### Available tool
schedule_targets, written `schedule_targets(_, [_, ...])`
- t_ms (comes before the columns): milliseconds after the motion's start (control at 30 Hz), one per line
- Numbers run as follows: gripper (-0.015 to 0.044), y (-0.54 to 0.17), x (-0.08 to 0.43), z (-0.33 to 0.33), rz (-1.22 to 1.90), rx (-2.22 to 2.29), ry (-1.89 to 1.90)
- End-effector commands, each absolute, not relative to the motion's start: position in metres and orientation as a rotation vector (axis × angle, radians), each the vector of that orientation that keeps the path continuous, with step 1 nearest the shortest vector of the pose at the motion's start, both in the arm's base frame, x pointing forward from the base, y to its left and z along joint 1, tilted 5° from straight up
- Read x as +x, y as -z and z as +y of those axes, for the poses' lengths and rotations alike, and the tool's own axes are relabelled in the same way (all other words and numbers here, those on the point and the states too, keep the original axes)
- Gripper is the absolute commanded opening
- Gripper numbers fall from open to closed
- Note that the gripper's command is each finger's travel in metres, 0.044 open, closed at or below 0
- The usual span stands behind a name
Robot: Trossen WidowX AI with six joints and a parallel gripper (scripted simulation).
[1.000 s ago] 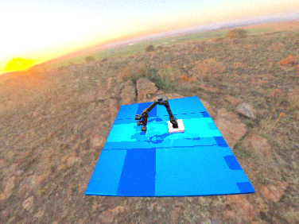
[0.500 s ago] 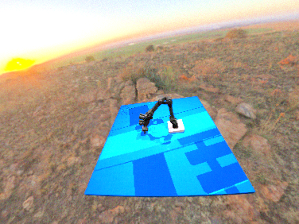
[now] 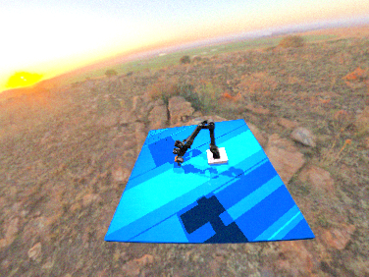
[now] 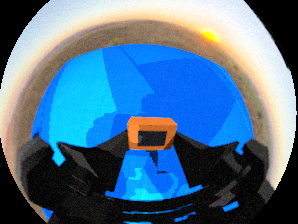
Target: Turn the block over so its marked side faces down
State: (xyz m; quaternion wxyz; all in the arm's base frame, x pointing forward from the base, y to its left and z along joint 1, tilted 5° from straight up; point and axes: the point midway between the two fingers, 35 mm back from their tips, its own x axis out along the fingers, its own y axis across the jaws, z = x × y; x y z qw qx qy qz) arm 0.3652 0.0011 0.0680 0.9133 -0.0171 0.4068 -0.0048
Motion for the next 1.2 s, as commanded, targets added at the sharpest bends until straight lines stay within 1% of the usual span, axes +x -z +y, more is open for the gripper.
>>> schedule_targets(0, [0.0000,-0.059,0.370,0.001,0.797,-0.038,0.004])
schedule_targets(567, [0.0000,-0.035,0.381,0.001,0.559,-0.036,-0.001])
schedule_targets(1167, [0.0000,-0.038,0.362,0.000,0.308,-0.039,-0.005])
